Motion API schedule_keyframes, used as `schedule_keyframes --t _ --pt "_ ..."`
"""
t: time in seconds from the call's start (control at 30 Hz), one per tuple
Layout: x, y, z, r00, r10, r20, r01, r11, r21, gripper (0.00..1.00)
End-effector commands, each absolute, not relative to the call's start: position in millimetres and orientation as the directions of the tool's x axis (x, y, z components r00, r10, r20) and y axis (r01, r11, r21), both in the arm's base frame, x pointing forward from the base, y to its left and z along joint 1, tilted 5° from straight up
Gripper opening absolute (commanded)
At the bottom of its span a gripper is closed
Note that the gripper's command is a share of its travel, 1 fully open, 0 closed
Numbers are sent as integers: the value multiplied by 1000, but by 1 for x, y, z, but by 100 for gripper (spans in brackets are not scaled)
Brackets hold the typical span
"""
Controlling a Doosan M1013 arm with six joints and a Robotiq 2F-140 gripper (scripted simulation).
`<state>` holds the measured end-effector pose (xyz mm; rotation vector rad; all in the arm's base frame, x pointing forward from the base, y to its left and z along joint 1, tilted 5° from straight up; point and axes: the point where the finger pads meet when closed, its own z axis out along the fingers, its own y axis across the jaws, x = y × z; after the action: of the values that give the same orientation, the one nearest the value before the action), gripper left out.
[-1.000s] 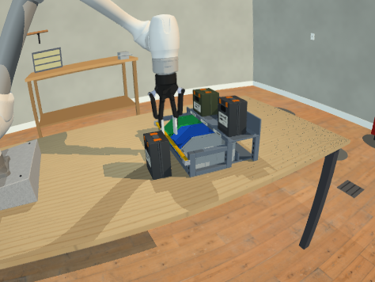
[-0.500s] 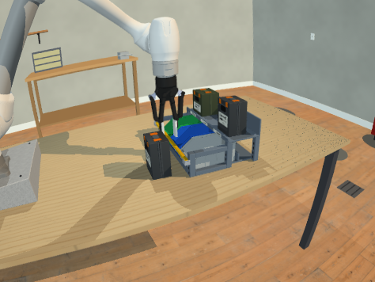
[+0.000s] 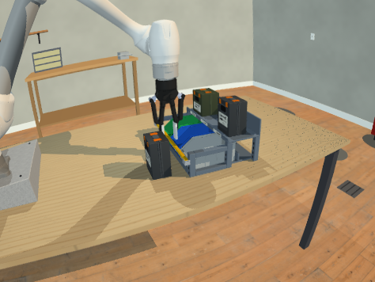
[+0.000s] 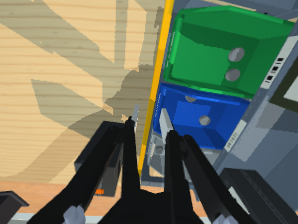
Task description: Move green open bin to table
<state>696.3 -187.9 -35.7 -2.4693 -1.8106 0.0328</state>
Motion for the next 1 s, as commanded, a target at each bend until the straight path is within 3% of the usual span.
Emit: schedule_keyframes --t 0.0,0.97 --pt "696 -188 -36 302 953 30 951 -299 -77 28" --pt "696 -188 -36 302 953 30 951 -299 -77 28"
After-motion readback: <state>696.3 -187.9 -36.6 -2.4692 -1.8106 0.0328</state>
